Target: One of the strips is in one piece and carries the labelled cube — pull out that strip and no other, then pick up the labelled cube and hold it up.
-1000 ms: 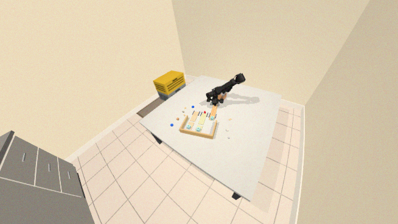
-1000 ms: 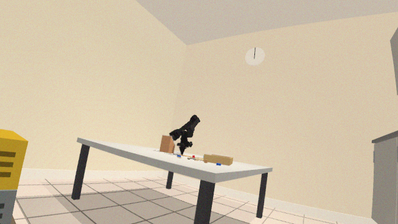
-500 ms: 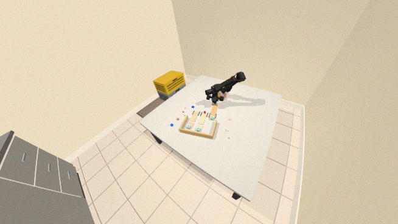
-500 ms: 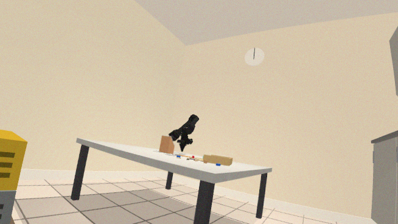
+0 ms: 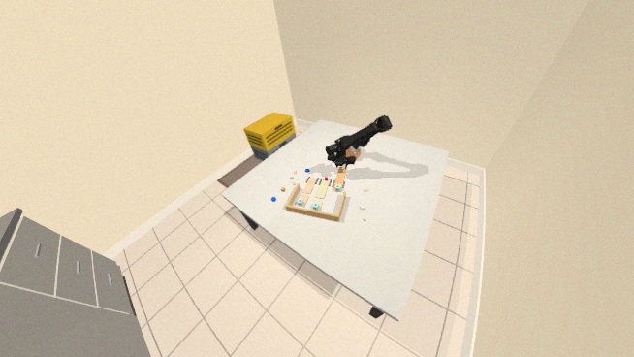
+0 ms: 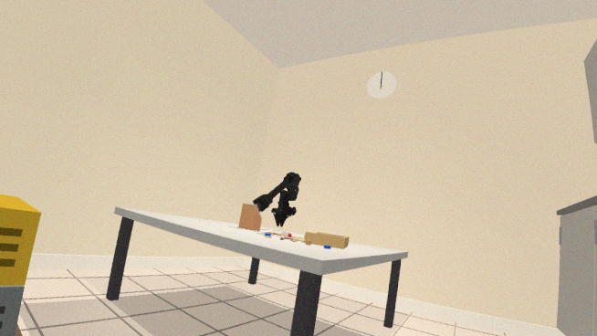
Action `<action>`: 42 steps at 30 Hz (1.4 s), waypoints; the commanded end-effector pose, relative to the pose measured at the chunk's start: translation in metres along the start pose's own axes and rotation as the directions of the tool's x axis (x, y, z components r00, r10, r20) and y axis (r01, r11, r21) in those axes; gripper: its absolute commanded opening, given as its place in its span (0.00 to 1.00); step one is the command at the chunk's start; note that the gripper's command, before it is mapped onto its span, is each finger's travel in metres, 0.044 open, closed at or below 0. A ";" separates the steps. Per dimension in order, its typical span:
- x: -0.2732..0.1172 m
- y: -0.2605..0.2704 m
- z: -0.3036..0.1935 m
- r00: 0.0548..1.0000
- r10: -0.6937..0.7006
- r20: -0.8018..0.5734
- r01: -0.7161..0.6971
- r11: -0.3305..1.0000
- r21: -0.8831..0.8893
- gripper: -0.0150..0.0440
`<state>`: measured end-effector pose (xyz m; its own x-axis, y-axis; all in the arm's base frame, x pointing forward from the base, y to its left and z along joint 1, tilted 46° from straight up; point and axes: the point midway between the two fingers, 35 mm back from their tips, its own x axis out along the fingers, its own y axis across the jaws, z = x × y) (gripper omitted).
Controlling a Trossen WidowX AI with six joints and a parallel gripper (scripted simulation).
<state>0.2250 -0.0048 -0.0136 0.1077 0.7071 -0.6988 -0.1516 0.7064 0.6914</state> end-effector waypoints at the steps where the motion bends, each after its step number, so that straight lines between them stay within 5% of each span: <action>1: -0.001 0.002 0.015 1.000 0.006 -0.001 -0.006 1.000 0.009 0.92; 3: -0.003 0.003 0.022 1.000 0.006 -0.001 -0.006 1.000 0.009 1.00; 42: -0.019 0.024 0.162 1.000 0.007 0.004 -0.007 1.000 0.004 1.00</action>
<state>0.3667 -0.0001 0.0443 0.1166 0.7073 -0.6972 -0.1540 0.7064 0.6909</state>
